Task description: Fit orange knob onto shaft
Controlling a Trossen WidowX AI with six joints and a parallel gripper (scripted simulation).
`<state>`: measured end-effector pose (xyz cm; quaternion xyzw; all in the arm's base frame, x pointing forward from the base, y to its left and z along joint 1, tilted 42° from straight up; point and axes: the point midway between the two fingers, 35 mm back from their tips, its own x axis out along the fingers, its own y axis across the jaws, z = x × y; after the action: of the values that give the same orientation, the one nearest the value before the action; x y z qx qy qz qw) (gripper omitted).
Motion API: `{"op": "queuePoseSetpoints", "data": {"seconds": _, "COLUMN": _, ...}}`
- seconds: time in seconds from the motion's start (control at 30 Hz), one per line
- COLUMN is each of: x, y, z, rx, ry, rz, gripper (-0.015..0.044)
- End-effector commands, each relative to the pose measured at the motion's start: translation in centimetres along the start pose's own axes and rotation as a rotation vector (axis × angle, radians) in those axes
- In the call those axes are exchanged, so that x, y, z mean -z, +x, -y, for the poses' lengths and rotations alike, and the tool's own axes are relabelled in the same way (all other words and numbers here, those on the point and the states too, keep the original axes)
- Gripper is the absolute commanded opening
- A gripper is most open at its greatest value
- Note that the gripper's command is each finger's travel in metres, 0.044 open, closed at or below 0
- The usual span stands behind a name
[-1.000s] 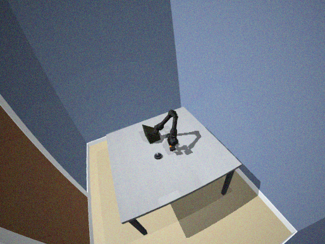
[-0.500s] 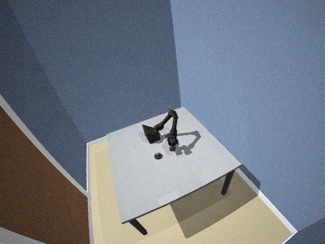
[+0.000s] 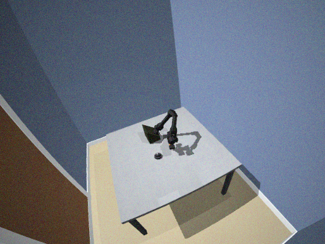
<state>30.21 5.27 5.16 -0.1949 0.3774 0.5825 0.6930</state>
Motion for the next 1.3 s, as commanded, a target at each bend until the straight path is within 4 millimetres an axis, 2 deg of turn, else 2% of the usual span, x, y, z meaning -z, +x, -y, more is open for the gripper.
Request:
{"op": "queuePoseSetpoints", "data": {"seconds": 0.0, "x": 0.0, "y": -1.5, "z": 0.3, "rx": 0.009, "ry": -0.008, "rz": -0.004, "gripper": 0.0000}}
{"op": "queuePoseSetpoints", "data": {"seconds": 0.87, "x": 0.1, "y": -9.8, "z": 0.5, "rx": 0.006, "ry": -0.008, "rz": 0.002, "gripper": 0.0000}}
{"op": "queuePoseSetpoints", "data": {"seconds": 1.0, "x": 0.3, "y": -9.9, "z": 0.6, "rx": 0.005, "ry": -0.008, "rz": 0.002, "gripper": 0.0000}}
{"op": "queuePoseSetpoints", "data": {"seconds": 1.27, "x": 2.5, "y": -9.4, "z": 1.8, "rx": 0.008, "ry": -0.007, "rz": -0.002, "gripper": 0.0000}}
